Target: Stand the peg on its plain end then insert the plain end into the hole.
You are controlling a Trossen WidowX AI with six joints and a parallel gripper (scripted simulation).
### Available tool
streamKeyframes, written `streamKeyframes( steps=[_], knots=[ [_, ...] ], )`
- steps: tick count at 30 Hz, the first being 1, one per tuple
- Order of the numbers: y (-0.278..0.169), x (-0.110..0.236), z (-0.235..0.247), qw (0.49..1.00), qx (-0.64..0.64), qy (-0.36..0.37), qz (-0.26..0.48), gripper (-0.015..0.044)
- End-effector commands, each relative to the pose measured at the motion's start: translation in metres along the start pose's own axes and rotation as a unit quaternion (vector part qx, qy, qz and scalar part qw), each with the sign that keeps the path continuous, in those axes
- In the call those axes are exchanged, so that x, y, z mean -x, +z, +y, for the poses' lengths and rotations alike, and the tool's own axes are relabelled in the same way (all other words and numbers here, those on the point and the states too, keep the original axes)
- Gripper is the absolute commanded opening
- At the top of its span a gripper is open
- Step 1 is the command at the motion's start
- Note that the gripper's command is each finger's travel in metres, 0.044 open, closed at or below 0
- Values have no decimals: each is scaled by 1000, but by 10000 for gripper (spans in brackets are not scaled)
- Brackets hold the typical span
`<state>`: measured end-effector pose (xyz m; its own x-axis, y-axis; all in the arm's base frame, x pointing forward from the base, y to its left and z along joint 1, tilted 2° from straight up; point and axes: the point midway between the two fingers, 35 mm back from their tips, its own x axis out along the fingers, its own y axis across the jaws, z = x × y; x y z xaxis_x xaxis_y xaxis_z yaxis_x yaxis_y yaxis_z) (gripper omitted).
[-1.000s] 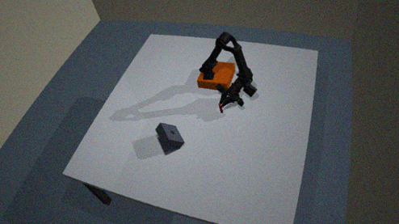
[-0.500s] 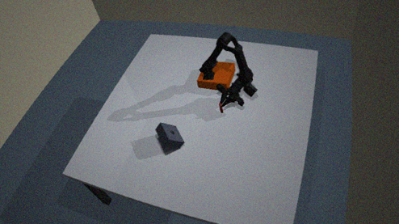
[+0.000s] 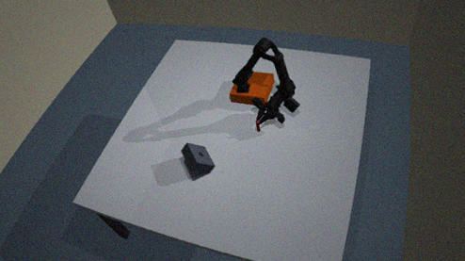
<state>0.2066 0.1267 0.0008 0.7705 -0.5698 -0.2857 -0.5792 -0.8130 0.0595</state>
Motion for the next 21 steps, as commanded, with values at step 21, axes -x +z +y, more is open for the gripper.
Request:
streamKeyframes(
  steps=[21],
  knots=[
    [1,2,0,1000,6,-7,8,101]
  ],
)
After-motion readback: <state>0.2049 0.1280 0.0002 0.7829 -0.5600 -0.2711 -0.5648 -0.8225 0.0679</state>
